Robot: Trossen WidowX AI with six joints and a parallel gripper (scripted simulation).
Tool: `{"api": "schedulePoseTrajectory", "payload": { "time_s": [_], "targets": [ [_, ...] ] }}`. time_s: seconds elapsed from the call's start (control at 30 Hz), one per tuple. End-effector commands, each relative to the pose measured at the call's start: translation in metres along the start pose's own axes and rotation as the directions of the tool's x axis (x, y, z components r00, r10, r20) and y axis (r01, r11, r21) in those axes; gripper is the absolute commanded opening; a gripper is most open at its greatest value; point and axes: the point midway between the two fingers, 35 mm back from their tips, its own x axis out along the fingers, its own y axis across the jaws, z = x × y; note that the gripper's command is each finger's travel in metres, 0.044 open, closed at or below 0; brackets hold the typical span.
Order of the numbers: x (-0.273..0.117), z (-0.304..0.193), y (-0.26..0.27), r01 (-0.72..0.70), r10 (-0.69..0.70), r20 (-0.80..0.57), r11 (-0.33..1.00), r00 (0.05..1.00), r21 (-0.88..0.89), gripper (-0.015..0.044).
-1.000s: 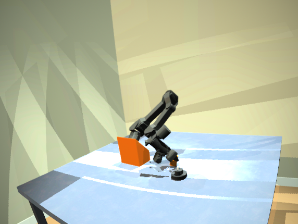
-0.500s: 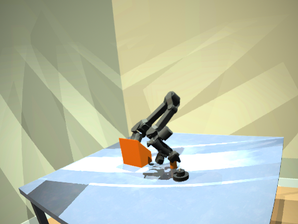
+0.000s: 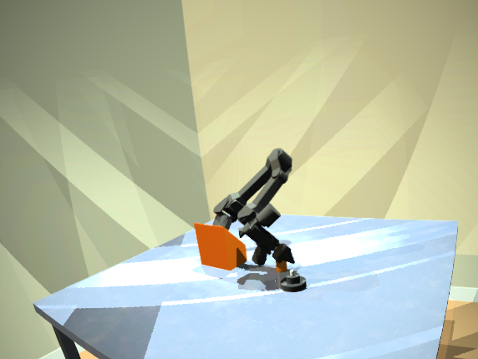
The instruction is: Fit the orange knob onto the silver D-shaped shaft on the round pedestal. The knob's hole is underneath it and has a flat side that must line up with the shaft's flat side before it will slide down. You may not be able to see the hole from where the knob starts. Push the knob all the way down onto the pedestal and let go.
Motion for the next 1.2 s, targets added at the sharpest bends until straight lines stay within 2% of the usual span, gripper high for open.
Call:
{"api": "schedulePoseTrajectory", "payload": {
  "time_s": [0.0,0.47,0.83,1.17],
  "targets": [
    [0.0,0.0,0.0,0.0,0.0,0.0,1.0,1.0,0.001,0.044],
    [-0.019,0.005,0.021,-0.015,0.015,0.045,1.0,0.999,-0.005,0.044],
    [-0.047,-0.027,0.021,-0.019,0.022,0.027,0.996,0.999,-0.093,0.044],
    [-0.061,-0.052,0.003,-0.003,0.003,0.004,1.0,1.0,-0.009,0.044]
  ]
}}
